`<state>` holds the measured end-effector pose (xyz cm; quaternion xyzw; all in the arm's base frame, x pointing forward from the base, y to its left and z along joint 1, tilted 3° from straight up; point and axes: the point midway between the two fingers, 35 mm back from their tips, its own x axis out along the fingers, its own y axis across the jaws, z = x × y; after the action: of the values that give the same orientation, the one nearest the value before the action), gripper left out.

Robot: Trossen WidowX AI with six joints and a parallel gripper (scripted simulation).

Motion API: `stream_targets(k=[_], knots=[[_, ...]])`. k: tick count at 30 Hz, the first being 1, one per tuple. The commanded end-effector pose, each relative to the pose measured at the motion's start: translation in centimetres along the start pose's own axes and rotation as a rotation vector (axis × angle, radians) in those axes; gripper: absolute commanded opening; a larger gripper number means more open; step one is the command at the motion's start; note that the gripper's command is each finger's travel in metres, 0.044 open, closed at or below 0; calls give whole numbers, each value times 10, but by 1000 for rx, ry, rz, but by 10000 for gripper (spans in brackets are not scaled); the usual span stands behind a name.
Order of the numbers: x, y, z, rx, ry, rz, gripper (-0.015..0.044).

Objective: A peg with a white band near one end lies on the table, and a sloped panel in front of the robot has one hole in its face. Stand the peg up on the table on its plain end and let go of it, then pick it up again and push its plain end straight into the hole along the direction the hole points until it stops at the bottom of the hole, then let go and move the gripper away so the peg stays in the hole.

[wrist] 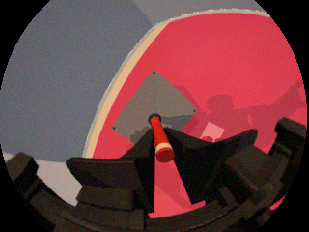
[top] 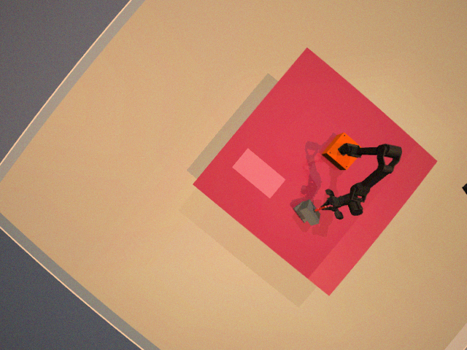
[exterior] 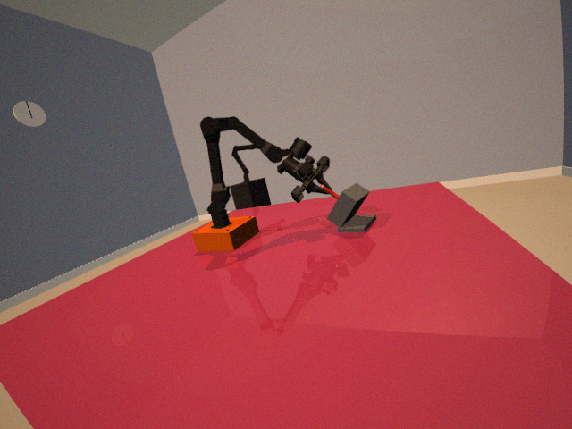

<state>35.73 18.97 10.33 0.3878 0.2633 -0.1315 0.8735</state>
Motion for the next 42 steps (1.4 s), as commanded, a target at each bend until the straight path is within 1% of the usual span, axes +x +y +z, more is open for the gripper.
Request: stream_targets(k=[1,18,42], knots=[[-1,0,0,0,0,1,0],[0,-1,-1,0,0,1,0],[13,-2,-3,0,-1,2,0]])
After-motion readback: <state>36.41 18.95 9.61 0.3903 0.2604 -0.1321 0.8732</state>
